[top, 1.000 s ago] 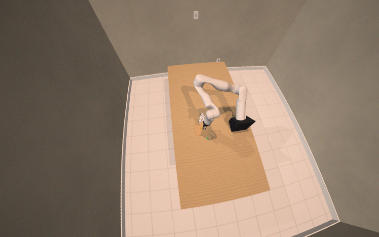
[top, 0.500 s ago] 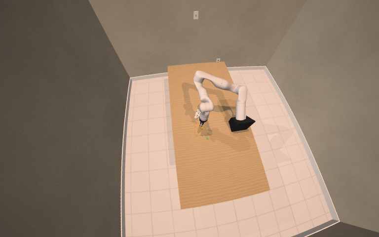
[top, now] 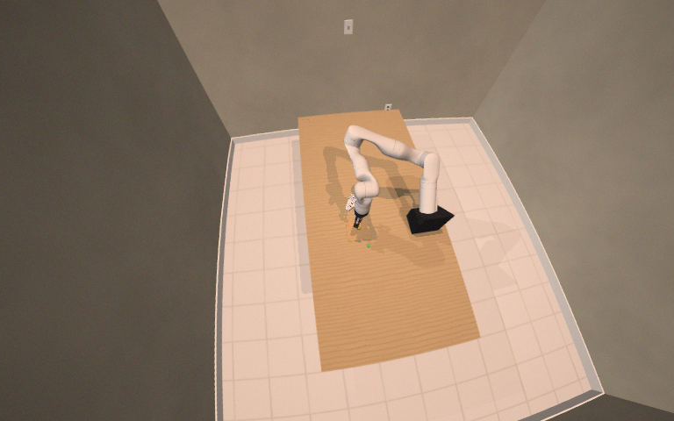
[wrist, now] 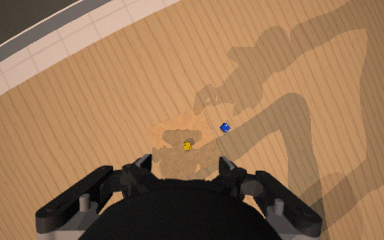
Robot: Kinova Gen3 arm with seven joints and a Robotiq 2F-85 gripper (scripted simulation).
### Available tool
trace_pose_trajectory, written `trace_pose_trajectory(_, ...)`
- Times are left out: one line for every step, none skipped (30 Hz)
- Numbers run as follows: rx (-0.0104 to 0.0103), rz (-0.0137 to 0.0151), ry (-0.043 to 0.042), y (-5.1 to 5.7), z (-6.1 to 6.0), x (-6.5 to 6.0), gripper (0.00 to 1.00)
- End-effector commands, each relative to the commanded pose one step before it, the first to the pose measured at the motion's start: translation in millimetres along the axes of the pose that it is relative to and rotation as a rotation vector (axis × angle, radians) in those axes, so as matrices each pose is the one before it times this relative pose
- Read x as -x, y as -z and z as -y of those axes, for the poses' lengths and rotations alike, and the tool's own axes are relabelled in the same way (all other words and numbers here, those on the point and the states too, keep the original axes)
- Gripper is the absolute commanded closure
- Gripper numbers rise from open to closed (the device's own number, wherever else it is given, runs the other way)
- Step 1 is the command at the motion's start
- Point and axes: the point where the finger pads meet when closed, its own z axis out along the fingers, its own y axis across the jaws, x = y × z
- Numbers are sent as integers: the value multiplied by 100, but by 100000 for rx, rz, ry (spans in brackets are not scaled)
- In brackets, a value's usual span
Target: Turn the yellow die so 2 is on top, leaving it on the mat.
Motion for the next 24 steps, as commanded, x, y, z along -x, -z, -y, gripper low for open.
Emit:
trace_pose_trajectory(-213, 669, 224, 270, 30, 21, 0)
trace_pose_trajectory(6, -7, -5, 80, 0, 0, 0)
trace_pose_trajectory(8, -10, -6, 110, 0, 0, 0)
trace_pose_trajectory(10, -12, -7, 142, 0, 0, 0)
trace_pose_trajectory(3, -4, -3, 173, 0, 0, 0)
trace_pose_trajectory(0, 0, 0, 203, 0, 0, 0)
trace_pose_trajectory(0, 0, 0, 231, 0, 0, 0)
trace_pose_trajectory(0, 0, 0, 257, 0, 0, 0)
trace_pose_trajectory(0, 0, 0, 279, 0, 0, 0)
trace_pose_trajectory(0, 0, 0, 0, 0, 0, 0)
trace_pose_trajectory(0, 0, 0, 0, 0, 0, 0)
trace_pose_trajectory(0, 1, 1, 297, 0, 1, 0)
trace_pose_trajectory(0, -1, -1, 311, 0, -1, 0)
trace_pose_trajectory(0, 0, 0, 319, 0, 0, 0)
trace_pose_trajectory(0, 1, 1, 321, 0, 1, 0)
trace_pose_trajectory(0, -1, -1, 318, 0, 0, 0)
trace_pose_trajectory(0, 0, 0, 310, 0, 0, 0)
trace_pose_trajectory(0, 1, 1, 295, 0, 1, 0)
trace_pose_trajectory(0, -1, -1, 276, 0, -1, 0)
trace_pose_trajectory(0, 0, 0, 249, 0, 0, 0)
trace_pose_trajectory(0, 0, 0, 218, 0, 0, 0)
trace_pose_trajectory(0, 1, 1, 186, 0, 1, 0)
trace_pose_trajectory(0, -1, -1, 151, 0, -1, 0)
trace_pose_trajectory(0, 0, 0, 118, 0, 0, 0)
